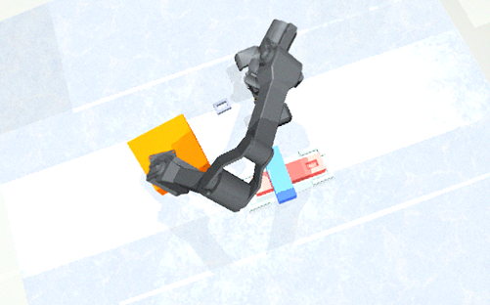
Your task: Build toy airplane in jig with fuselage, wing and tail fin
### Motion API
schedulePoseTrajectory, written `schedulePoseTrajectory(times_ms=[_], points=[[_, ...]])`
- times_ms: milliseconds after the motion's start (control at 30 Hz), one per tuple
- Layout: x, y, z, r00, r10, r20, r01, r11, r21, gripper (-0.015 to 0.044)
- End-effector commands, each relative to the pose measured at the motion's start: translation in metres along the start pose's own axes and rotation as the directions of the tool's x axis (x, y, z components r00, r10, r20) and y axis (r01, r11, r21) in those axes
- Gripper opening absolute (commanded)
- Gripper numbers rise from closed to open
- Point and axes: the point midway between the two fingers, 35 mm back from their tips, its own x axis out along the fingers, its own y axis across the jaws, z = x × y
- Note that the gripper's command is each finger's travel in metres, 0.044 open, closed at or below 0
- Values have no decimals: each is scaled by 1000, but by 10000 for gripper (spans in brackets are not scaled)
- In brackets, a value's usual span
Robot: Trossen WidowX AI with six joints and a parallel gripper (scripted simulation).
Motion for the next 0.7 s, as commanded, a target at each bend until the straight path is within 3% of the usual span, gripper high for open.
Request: schedulePoseTrajectory(times_ms=[0,667], points=[[-1,-8,7,1000,4,13,-4,1000,6,0],[6,-61,33,1000,-13,25,13,1000,25,0]])
